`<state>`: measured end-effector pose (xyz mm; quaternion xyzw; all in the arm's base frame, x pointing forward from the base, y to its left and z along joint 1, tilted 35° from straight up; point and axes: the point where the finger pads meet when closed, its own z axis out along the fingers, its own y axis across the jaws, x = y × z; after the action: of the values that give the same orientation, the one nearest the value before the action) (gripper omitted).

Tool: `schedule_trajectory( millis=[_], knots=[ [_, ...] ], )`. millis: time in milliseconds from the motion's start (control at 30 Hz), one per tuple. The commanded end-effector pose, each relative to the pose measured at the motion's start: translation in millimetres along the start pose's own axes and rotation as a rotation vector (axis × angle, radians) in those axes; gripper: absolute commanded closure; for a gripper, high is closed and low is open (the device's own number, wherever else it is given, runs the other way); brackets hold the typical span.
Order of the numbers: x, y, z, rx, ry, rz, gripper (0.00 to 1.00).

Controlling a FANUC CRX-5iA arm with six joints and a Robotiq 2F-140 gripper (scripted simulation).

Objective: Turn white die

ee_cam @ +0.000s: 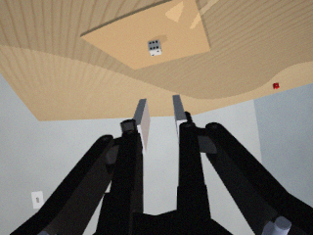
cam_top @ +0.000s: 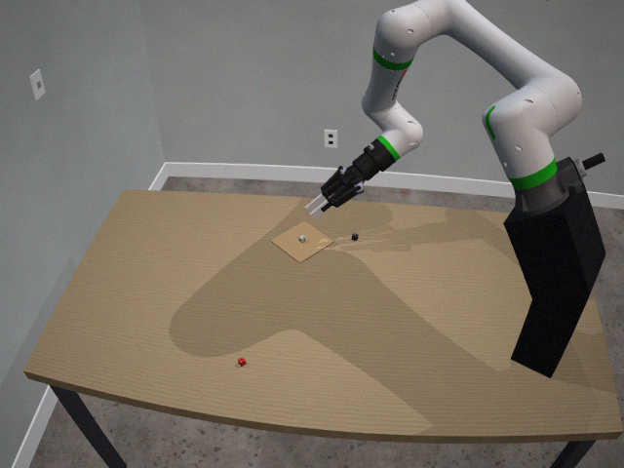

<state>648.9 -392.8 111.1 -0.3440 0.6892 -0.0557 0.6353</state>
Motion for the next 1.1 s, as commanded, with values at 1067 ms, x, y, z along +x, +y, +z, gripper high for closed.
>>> schedule_trajectory(
  millis=[1067],
  knots=[
    [-56.4, 0.3, 28.5, -0.004, 0.832, 0.002, 0.73]
  ],
)
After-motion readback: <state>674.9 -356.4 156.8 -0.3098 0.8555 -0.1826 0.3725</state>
